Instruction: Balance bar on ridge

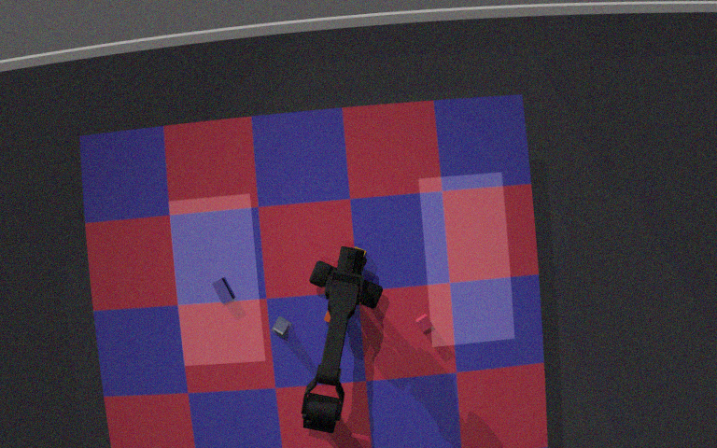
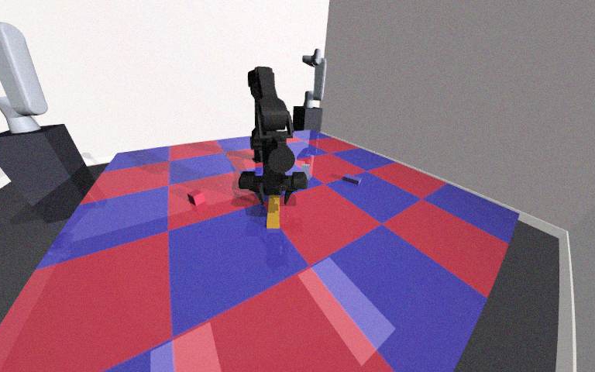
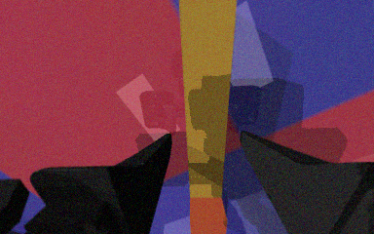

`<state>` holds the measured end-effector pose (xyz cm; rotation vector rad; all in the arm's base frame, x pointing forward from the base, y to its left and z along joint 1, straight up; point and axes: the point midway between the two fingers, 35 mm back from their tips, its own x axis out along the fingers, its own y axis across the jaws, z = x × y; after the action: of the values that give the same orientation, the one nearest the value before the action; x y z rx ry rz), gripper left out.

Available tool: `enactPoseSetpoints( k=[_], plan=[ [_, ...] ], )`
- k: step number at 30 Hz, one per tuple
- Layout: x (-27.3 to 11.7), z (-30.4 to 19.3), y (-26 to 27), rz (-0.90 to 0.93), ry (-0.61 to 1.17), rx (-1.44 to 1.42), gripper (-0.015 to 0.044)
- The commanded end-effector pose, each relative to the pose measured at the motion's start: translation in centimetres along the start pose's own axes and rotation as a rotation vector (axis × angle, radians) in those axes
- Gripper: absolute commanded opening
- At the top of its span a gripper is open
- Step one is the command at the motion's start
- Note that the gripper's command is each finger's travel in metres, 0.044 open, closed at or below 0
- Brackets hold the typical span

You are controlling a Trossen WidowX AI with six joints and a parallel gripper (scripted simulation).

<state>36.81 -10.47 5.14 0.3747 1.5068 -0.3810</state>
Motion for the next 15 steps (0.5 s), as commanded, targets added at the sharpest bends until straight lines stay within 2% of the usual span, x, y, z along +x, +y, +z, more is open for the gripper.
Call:
enactPoseSetpoints(
  k=[1, 6, 12, 15],
  plan=[
    [0.08, 0.02, 0.02, 0.003, 0.0, 0.006, 0.0315],
    [0.08, 0.02, 0.02, 0.003, 0.0, 0.006, 0.0315],
    [0.02, 0.0, 0.0, 0.0, 0.0, 0.0, 0.0157],
    [0.02, 0.0, 0.0, 0.0, 0.0, 0.0, 0.0138]
  ],
)
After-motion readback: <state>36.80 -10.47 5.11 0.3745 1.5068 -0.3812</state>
